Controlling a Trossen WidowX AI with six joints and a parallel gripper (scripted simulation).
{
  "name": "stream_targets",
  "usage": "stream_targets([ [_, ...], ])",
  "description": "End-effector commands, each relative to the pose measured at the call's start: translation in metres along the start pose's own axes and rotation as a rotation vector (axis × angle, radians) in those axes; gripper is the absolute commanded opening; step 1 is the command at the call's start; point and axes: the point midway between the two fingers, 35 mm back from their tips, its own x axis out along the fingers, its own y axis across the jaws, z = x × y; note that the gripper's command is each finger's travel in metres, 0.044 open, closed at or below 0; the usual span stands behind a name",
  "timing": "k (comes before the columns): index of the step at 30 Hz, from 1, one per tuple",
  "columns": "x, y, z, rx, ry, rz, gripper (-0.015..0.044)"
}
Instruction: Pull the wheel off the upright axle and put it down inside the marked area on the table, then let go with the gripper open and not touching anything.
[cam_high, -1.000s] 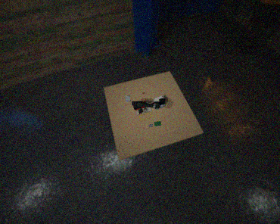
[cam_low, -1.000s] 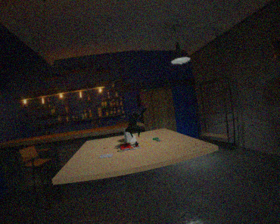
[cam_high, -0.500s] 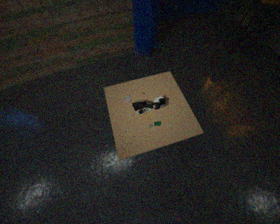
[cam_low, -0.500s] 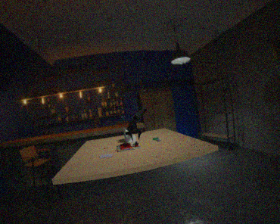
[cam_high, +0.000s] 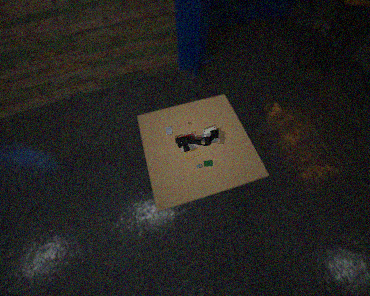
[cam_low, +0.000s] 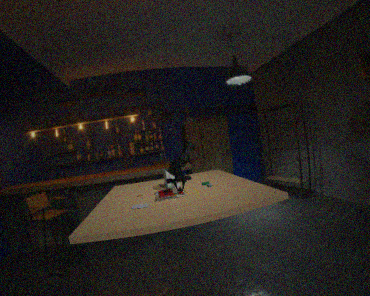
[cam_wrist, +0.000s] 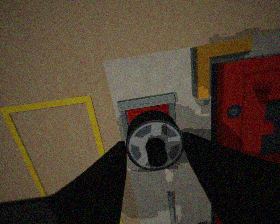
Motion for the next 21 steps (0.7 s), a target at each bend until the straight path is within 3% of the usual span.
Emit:
stream_targets([
  [1, -0.0004, -0.0004, -0.0002, 0.0, 0.001, 0.0, 0.0162],
  [4, -0.0004, -0.0004, -0.0002, 0.0, 0.001, 0.0, 0.0142],
  [10, -0.0015, -0.0004, -0.0001, 0.0, 0.001, 0.0, 0.0],
  [21, -0.0051, -0.0005, 0.0, 0.0, -0.001, 0.0, 0.0],
])
